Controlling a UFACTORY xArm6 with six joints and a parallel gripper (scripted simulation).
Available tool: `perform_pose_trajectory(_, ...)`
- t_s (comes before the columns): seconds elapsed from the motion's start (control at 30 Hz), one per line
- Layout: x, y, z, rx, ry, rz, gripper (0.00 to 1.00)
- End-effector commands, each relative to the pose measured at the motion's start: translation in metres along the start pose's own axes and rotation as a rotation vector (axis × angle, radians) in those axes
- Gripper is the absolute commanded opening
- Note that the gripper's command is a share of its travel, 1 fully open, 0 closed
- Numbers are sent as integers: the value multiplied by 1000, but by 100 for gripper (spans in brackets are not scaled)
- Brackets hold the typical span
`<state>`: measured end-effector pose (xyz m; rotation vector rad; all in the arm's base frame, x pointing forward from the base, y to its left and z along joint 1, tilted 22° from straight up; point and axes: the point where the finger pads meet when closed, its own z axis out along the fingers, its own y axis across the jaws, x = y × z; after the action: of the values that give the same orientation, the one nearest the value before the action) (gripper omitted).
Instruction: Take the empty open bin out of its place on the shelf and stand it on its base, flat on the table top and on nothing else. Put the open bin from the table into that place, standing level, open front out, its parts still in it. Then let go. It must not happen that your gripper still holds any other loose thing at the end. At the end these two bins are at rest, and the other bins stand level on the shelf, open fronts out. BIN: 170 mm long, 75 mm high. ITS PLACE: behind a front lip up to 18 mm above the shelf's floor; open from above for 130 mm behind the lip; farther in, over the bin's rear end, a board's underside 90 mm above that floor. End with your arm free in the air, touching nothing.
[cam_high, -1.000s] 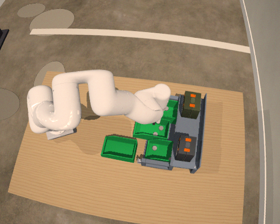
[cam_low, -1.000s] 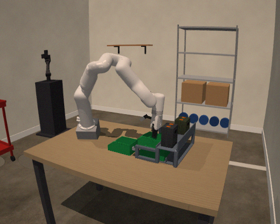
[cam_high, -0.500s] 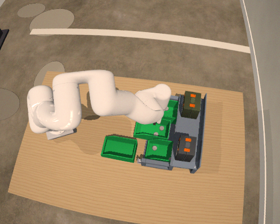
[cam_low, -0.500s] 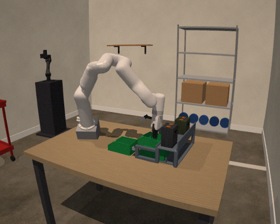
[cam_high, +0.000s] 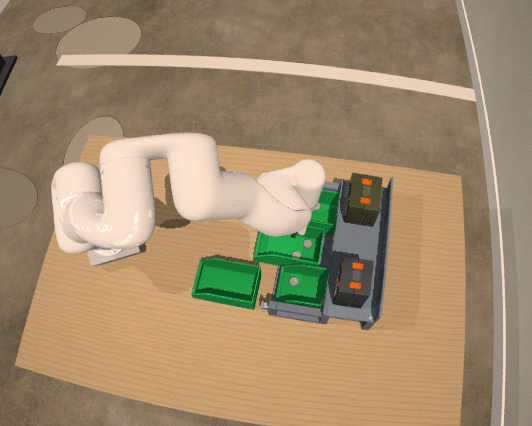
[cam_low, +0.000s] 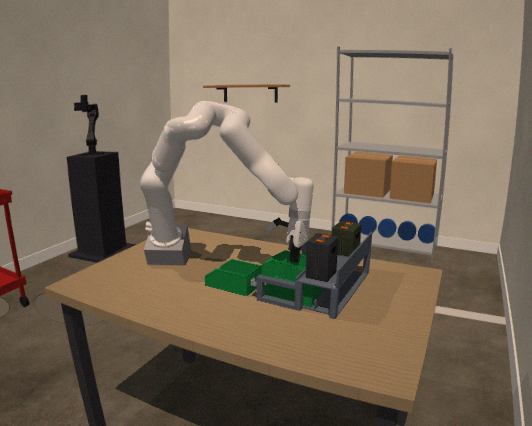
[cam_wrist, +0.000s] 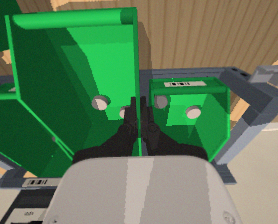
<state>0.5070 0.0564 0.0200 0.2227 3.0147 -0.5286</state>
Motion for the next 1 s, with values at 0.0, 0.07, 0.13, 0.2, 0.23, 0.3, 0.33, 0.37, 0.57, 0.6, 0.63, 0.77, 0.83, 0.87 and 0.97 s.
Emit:
perform_pose_trajectory(0.0, -2, 0, -2, -2, -4, 1, 0)
perform_pose_trajectory(0.07, -2, 0, -2, -2, -4, 1, 0)
perform_pose_trajectory(0.13, -2, 0, -2, -2, -4, 1, 0)
perform_pose_trajectory(0.2, -2, 0, -2, -2, -5, 1, 0)
perform_pose_trajectory(0.23, -2, 0, -2, -2, -5, 1, 0)
perform_pose_trajectory(0.3, -2, 0, -2, -2, -5, 1, 0)
perform_pose_trajectory(0.33, -3, 0, -2, -2, -5, 1, 0)
perform_pose_trajectory(0.37, -3, 0, -2, -2, -5, 1, 0)
perform_pose_trajectory(0.57, -5, 0, -2, -2, -7, 1, 0)
perform_pose_trajectory(0.6, -6, 0, -2, -2, -7, 1, 0)
perform_pose_trajectory(0.63, -6, 0, -2, -2, -8, 1, 0)
perform_pose_trajectory(0.77, -9, 0, -2, -2, -9, 1, 0)
perform_pose_trajectory(0.83, -9, 0, -2, -2, -9, 1, 0)
perform_pose_trajectory(0.87, -9, 0, -2, -2, -10, 1, 0)
perform_pose_trajectory(0.97, -11, 0, -2, -2, -11, 1, 0)
